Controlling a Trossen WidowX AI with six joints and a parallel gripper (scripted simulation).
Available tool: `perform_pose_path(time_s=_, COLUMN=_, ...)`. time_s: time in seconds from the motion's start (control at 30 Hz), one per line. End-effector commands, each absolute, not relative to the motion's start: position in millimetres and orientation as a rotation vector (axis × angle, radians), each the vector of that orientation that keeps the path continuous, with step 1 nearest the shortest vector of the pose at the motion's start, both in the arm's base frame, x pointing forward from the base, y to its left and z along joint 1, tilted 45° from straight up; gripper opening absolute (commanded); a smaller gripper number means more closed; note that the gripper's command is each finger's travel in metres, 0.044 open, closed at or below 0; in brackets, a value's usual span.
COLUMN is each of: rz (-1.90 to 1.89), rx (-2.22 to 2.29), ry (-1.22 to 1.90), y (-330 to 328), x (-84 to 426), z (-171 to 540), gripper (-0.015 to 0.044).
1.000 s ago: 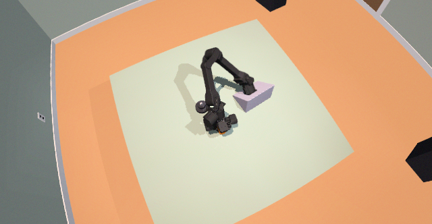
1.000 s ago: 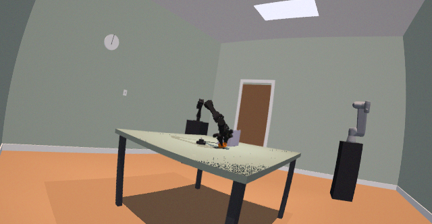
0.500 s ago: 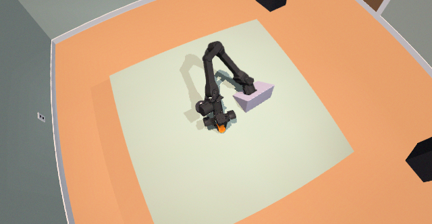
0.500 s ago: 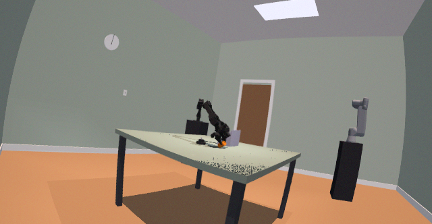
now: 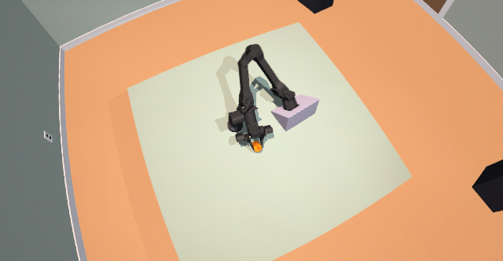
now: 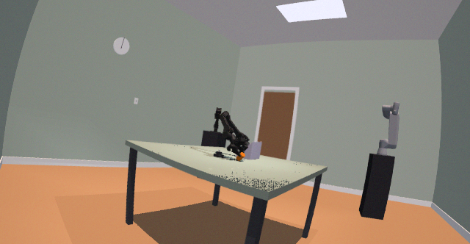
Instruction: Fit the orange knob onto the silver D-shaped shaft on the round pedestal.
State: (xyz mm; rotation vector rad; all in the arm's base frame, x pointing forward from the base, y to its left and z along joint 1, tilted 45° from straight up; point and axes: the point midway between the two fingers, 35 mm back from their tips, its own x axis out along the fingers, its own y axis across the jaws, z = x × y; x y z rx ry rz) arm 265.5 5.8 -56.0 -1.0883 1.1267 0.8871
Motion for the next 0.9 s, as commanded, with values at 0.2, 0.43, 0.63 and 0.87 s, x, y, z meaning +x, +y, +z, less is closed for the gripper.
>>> perform_pose_path(time_s=0.2, rz=0.959, rx=-1.001, ry=0.989, y=-2.3, x=261.3, z=-49.8, gripper=0.0179)
perform_pose_path(time_s=0.43, rz=1.008, rx=-0.933, ry=0.889, y=-9.0, x=258.4, z=-46.4, gripper=0.0179)
perform_pose_path(time_s=0.63, rz=1.004, rx=-0.937, ry=0.894, y=-10.0, x=257.7, z=-44.1, gripper=0.0179)
perform_pose_path(time_s=0.87, rz=1.01, rx=-0.93, ry=0.886, y=-9.5, x=258.0, z=-45.4, gripper=0.026)
